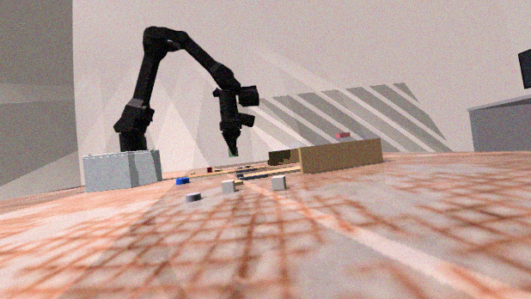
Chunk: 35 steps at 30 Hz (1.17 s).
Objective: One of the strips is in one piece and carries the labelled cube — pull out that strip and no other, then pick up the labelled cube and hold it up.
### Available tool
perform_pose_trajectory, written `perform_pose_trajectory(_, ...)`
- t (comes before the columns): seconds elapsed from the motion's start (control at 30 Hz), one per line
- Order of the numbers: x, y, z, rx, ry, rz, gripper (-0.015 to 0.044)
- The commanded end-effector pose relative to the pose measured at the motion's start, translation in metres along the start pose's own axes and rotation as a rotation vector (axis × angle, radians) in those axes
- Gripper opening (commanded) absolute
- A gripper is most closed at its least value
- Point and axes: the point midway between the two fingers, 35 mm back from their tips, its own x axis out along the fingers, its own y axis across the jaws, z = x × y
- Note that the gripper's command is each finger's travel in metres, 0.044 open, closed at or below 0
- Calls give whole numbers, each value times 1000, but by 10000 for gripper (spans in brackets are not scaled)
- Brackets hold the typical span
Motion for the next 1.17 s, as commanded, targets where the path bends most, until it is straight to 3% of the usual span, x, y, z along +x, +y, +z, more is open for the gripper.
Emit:
perform_pose_trajectory(0.0,1,1,-13,4,3,0,0)
perform_pose_trajectory(0.3,-35,1,-13,4,2,1,0)
perform_pose_trajectory(1.13,-35,1,-13,4,2,1,0)
